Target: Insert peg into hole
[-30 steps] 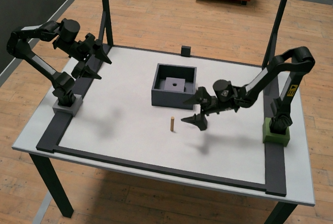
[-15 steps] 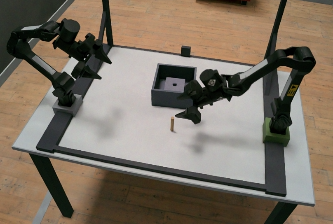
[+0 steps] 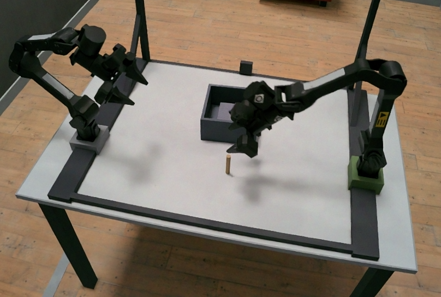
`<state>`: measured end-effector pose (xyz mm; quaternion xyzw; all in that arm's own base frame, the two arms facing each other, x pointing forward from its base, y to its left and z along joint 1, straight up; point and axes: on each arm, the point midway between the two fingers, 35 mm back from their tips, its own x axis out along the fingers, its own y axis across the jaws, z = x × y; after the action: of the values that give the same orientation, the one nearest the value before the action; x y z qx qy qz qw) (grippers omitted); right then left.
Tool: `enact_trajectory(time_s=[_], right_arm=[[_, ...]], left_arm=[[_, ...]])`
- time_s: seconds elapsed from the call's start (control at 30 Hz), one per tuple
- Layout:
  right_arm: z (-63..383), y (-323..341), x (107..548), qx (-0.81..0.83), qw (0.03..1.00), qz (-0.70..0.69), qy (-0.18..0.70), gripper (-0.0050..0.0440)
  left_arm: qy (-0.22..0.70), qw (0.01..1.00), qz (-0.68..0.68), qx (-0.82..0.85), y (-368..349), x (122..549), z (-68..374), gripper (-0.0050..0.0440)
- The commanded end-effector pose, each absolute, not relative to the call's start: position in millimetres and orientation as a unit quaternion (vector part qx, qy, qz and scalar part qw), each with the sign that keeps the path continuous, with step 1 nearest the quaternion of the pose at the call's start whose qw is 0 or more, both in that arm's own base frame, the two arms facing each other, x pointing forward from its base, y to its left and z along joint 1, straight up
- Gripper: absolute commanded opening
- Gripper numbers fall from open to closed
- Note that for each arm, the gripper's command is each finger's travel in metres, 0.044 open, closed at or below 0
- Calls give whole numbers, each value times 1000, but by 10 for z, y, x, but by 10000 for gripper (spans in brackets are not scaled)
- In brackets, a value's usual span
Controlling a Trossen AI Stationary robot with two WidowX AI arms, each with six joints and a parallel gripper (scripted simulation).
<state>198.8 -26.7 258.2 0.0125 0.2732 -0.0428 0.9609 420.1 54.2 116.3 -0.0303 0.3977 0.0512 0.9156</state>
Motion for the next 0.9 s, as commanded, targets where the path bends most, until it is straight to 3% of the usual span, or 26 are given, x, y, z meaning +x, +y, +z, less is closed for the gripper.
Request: enact_trajectory(time_s=[0.0,0.5,0.87], right_arm=[[2612,-267,1982,11,962,-43,270,440],[2612,-267,1982,11,962,-43,270,440],[2612,-267,1982,11,962,-43,270,440]], left_arm=[[427,902,56,-33,533,4324,1283,440],[559,826,59,-39,482,4150,1177,440],[562,824,59,-40,488,4144,1176,440]])
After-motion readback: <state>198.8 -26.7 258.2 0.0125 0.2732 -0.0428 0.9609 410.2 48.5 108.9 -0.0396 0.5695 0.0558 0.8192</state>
